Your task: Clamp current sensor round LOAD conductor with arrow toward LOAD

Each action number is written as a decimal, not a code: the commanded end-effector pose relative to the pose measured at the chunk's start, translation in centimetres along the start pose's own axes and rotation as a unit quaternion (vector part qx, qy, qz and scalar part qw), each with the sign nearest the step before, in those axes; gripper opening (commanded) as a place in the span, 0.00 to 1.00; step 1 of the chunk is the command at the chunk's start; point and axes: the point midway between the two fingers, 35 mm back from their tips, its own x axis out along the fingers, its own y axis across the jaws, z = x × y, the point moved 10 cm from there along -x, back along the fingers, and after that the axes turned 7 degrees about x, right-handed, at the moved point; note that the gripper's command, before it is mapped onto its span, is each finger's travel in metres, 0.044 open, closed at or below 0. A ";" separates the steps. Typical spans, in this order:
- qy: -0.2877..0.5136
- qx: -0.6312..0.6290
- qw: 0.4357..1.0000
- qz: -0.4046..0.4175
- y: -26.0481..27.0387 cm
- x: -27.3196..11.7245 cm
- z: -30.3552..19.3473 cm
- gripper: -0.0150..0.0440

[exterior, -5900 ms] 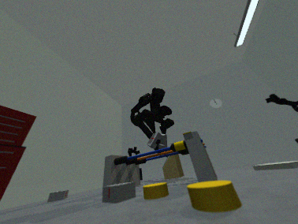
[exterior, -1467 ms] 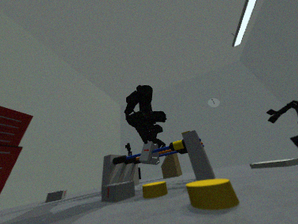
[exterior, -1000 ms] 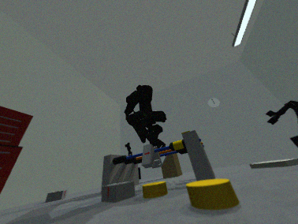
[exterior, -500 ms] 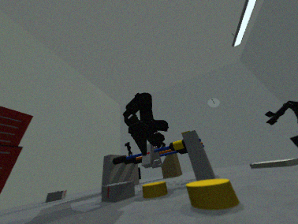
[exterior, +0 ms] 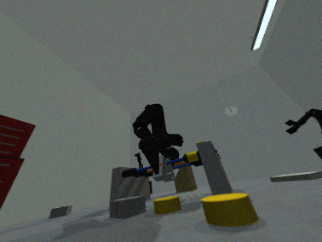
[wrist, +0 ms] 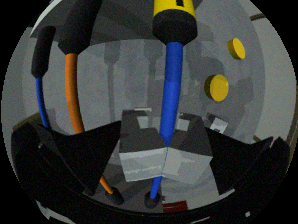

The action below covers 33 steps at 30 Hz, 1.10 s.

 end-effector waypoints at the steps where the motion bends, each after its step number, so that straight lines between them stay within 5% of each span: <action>1: 0.002 -0.002 1.000 -0.002 0.1 0.8 0.0 1.00; 33: 0.002 -0.002 1.000 -0.006 -0.2 1.1 0.0 1.00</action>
